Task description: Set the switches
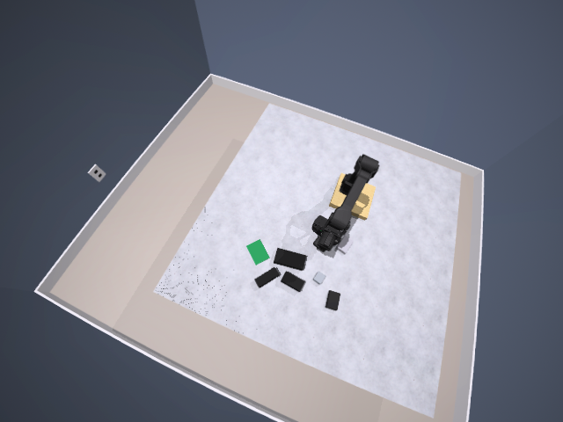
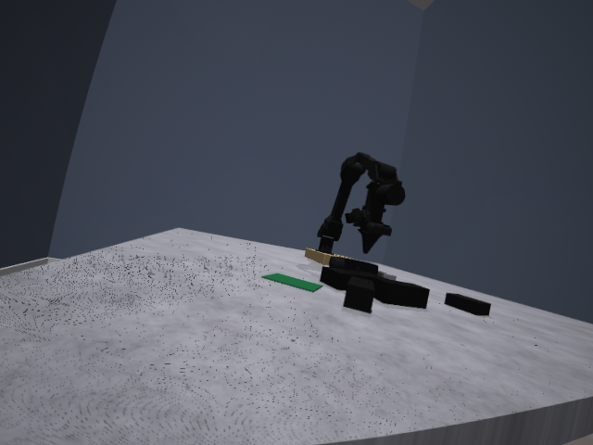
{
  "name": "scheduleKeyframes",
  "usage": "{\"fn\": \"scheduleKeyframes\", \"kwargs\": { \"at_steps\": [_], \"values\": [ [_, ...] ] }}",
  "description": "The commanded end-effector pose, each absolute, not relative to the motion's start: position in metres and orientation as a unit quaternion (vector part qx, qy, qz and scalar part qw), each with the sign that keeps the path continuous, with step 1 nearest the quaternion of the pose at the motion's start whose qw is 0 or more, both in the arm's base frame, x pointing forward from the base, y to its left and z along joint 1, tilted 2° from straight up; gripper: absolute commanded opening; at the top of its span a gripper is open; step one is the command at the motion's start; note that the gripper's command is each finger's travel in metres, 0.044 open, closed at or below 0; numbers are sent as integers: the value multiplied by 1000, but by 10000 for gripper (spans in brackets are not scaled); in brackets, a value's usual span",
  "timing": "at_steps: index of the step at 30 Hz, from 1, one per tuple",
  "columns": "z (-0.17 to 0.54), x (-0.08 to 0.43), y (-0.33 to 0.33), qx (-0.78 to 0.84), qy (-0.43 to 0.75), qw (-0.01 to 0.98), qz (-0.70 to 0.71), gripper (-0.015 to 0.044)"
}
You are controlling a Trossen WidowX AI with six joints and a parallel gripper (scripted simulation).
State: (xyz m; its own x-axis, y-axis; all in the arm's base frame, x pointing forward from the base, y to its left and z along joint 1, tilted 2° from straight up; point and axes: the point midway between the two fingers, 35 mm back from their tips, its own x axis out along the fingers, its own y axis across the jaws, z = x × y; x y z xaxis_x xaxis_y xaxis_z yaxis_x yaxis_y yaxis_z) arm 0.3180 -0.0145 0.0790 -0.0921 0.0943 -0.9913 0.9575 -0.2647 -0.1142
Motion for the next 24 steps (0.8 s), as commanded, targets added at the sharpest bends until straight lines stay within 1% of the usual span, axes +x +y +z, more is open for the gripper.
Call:
{"fn": "scheduleKeyframes", "kwargs": {
  "at_steps": [1,4,16,24],
  "values": [
    [70,339,1,531,496,351,-591,0],
    [62,350,10,513,508,335,-605,0],
    [62,350,10,511,510,338,-604,0],
    [78,310,-17,560,466,389,-564,0]
  ]
}}
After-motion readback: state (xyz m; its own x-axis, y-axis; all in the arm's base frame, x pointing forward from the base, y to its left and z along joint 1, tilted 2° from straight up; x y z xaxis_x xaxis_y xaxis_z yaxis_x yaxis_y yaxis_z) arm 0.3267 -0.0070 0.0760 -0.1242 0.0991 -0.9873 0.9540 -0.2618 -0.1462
